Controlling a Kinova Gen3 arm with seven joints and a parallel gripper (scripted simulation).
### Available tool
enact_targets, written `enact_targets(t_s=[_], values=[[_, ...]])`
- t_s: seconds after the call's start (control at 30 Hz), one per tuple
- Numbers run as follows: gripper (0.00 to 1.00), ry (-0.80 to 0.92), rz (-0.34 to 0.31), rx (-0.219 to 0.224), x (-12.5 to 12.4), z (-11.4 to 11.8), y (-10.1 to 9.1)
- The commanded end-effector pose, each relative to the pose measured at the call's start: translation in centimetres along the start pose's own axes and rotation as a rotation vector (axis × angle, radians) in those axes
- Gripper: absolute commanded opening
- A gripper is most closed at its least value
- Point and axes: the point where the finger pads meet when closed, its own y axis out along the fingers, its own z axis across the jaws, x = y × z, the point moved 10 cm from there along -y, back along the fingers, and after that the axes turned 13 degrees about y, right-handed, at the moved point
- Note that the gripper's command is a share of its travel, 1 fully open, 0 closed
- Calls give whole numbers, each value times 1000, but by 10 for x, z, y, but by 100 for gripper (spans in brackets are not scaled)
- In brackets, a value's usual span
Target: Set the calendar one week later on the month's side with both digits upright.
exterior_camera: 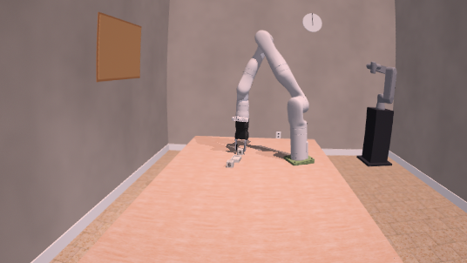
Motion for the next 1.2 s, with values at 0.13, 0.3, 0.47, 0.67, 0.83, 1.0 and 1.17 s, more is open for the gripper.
enact_targets(t_s=[0.13, 0.3, 0.47, 0.67, 0.83, 1.0, 1.17], values=[[90, -6, 2, -8, -2, -2, 9], [90, -6, 2, -8, -2, -2, 10], [90, -6, 2, -8, -2, -2, 10], [90, -6, 2, -8, -2, -2, 10], [90, -6, 2, -8, -2, -2, 10], [90, -6, 2, -8, -2, -2, 10], [90, -6, 2, -8, -2, -2, 10]])
